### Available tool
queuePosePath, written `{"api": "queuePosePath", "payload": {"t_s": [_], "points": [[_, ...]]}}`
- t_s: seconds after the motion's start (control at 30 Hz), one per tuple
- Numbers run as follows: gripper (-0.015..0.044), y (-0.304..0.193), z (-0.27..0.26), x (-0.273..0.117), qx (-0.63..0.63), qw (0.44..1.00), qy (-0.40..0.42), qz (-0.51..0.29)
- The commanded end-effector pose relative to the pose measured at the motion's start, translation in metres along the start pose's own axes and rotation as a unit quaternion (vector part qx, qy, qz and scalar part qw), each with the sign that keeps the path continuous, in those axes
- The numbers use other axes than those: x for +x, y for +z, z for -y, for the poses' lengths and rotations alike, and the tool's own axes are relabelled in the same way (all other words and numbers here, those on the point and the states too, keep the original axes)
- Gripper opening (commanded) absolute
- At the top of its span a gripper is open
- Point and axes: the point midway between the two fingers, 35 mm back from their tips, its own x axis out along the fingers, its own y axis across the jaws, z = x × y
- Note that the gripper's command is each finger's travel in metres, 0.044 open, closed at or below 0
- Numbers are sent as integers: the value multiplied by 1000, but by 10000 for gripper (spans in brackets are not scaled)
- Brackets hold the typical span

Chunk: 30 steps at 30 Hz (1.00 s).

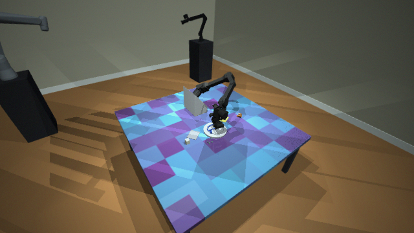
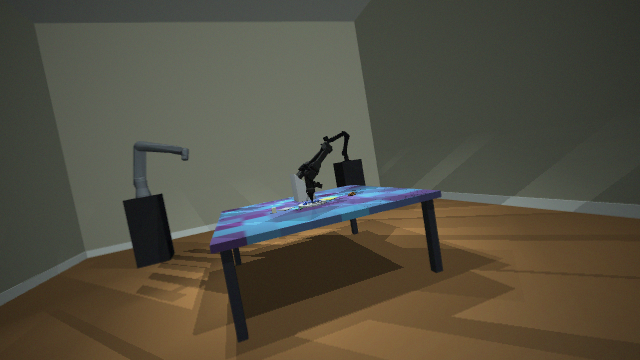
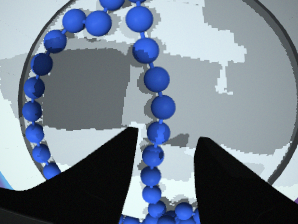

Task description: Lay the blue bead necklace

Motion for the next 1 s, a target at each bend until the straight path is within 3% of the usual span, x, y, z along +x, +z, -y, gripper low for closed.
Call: {"api": "queuePosePath", "payload": {"t_s": [0.0, 0.2, 0.37, 0.97], "points": [[120, 0, -3, 9, 5, 1000, 5, 3], [120, 0, -3, 10, 5, 1000, 5, 3], [0, 0, -2, 8, 2, 1000, 3, 0], [0, 0, -2, 8, 2, 1000, 3, 0]]}}
